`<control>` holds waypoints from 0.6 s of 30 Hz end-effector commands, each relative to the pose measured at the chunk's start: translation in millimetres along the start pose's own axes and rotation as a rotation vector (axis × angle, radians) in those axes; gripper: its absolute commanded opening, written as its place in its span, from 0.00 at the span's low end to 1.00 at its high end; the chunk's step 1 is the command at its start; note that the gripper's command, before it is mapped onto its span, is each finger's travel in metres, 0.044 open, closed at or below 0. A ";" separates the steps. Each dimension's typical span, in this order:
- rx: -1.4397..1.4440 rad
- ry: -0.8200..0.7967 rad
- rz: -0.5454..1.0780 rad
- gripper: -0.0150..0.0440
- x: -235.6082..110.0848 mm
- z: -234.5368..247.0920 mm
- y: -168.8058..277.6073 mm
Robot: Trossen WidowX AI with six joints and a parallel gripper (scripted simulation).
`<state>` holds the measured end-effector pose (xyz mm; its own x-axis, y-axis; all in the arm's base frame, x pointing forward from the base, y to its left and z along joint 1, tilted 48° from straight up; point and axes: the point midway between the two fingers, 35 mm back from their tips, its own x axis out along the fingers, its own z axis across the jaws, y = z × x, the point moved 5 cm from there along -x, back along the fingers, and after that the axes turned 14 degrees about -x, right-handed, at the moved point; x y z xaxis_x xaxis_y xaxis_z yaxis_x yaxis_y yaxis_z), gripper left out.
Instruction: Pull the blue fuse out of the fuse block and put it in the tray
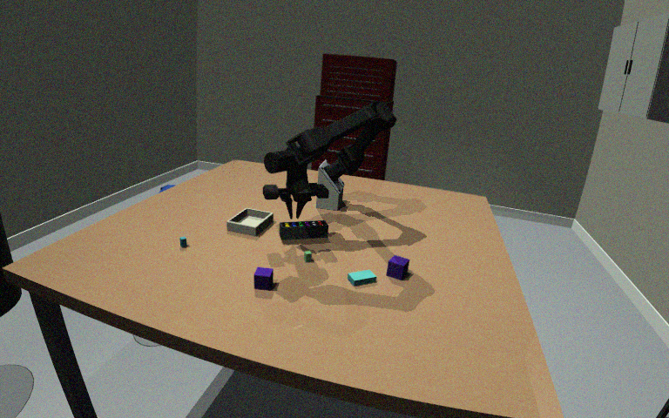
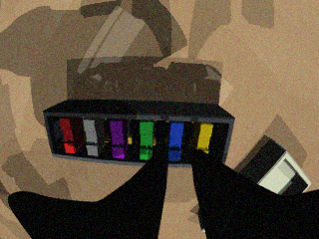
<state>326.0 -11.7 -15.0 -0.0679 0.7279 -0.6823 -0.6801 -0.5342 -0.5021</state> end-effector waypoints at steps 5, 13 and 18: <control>0.008 -0.010 -0.001 0.38 11.4 0.4 1.4; 0.008 -0.010 -0.001 0.38 15.7 0.4 1.6; 0.008 -0.010 -0.001 0.38 15.7 0.4 1.6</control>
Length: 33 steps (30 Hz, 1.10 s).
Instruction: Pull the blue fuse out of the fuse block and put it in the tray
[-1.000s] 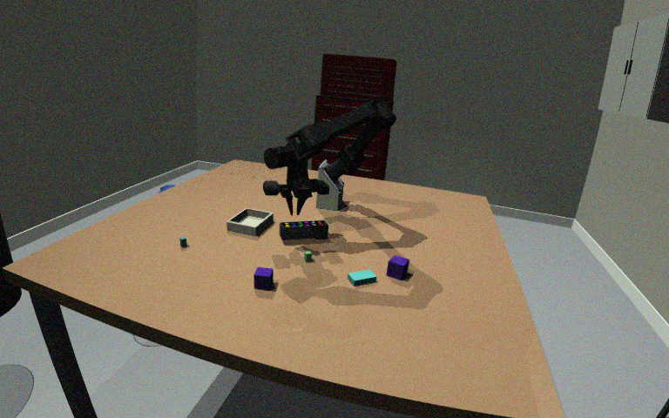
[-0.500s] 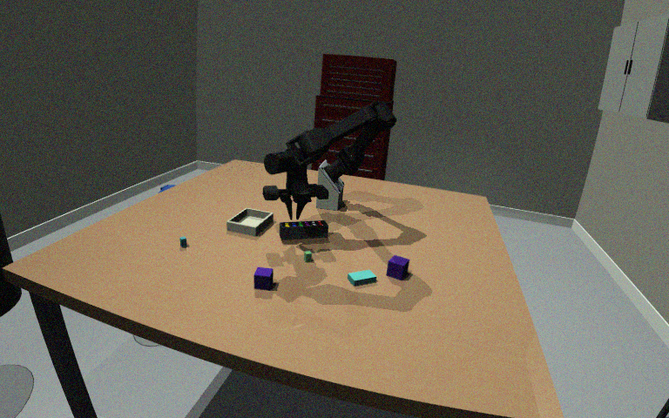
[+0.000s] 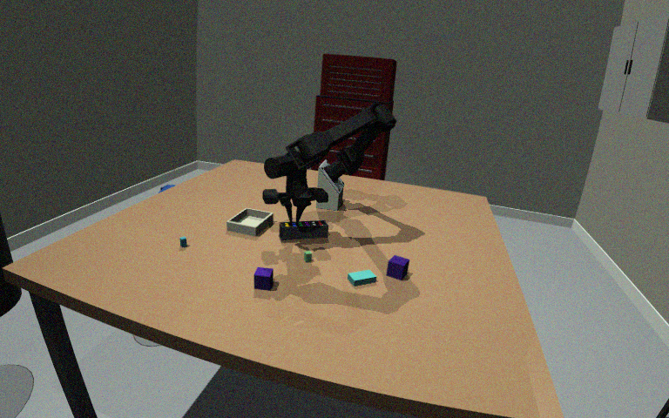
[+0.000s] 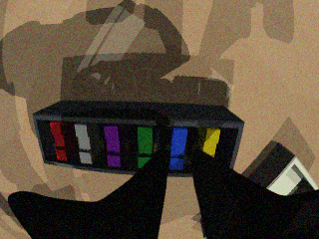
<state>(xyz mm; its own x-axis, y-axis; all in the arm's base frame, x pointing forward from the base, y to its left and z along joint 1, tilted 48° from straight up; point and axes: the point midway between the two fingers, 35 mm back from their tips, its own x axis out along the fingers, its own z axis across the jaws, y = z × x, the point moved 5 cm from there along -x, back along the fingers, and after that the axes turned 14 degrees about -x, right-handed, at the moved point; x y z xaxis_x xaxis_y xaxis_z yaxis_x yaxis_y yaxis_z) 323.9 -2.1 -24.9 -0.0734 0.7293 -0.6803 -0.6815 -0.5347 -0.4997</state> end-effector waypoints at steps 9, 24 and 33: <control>0.005 -0.005 -0.004 0.38 5.1 0.0 0.3; 0.005 -0.005 -0.004 0.38 12.0 0.1 0.2; 0.000 -0.001 0.000 0.32 10.6 0.1 0.0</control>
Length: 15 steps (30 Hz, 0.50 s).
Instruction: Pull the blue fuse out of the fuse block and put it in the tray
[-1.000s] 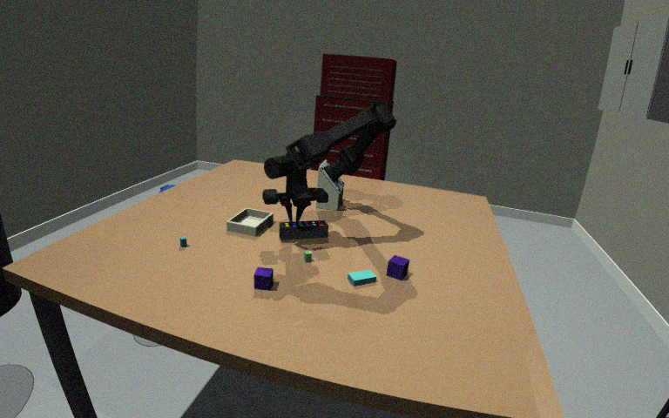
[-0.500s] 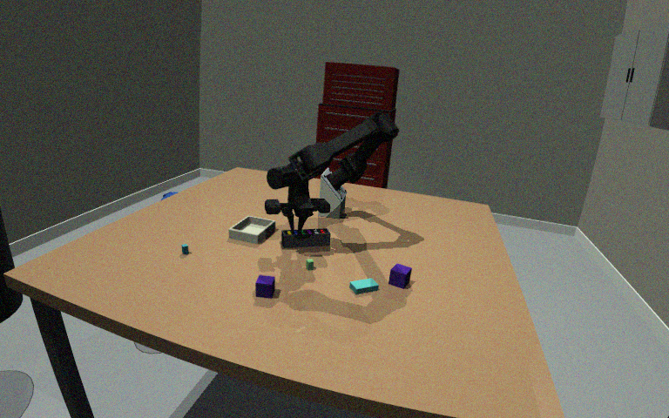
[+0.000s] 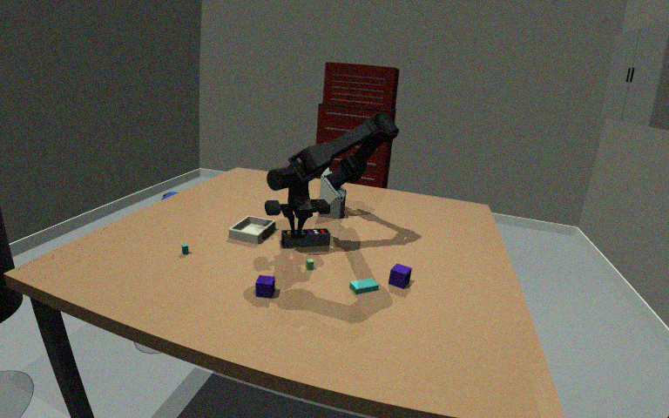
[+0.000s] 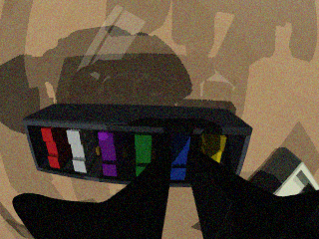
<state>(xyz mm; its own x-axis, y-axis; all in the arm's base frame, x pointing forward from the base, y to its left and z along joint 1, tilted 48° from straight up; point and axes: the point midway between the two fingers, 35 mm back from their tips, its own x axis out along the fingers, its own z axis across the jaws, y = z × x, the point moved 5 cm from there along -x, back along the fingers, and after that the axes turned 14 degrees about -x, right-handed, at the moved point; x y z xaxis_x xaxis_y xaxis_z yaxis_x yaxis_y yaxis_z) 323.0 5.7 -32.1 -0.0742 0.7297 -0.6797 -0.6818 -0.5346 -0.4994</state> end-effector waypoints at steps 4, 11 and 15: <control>0.000 0.000 0.000 0.28 0.0 0.0 0.0; 0.000 0.000 0.000 0.25 -0.8 -0.1 0.0; 0.000 0.000 0.000 0.25 -2.7 -0.2 0.0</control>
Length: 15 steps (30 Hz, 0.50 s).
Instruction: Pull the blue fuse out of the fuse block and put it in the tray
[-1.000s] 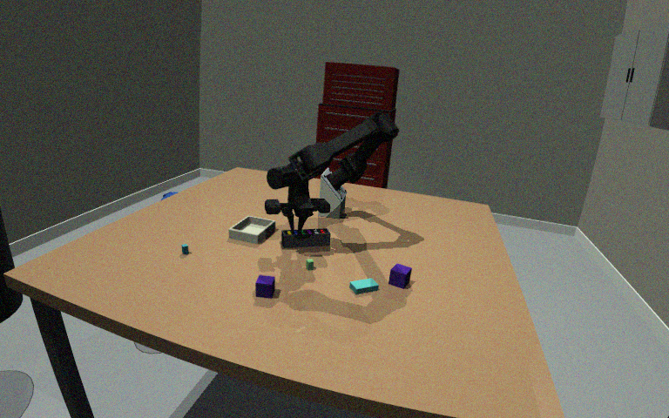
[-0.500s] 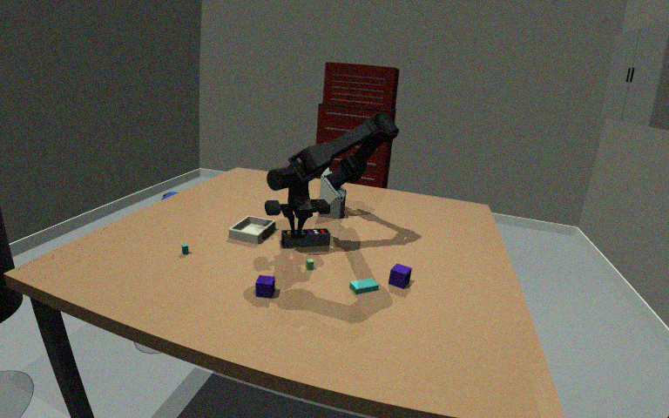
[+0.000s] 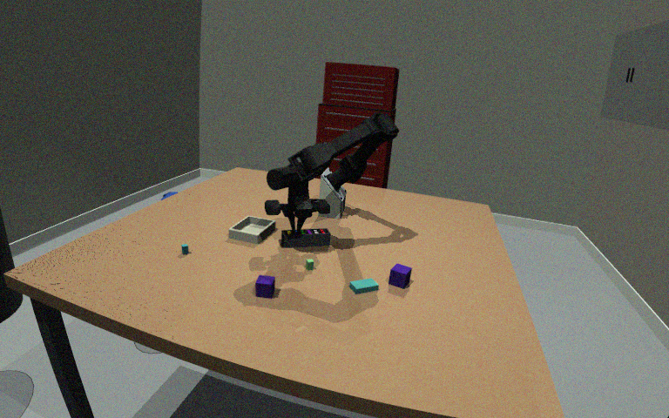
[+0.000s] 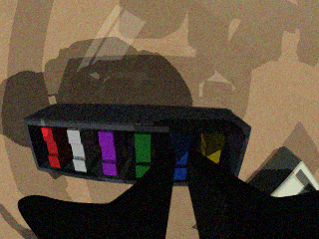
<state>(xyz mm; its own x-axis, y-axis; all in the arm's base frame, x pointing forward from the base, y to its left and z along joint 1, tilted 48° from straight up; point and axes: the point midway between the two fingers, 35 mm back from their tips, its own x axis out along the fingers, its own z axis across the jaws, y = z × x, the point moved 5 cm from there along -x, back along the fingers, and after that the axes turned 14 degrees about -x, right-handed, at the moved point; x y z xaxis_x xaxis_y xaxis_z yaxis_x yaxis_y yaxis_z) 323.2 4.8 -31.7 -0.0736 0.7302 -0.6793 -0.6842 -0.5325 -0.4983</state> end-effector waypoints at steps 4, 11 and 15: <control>-0.003 0.000 0.001 0.25 -3.7 -0.1 -0.2; -0.002 0.000 0.001 0.25 -7.1 -0.2 -0.2; -0.002 0.000 0.001 0.25 -9.0 -0.3 -0.2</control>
<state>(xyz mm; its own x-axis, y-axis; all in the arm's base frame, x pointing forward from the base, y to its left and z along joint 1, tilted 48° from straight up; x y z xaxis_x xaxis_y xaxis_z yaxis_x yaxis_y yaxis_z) 324.0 0.0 -27.3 -0.0732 0.7329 -0.6764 -0.6863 -0.5291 -0.4991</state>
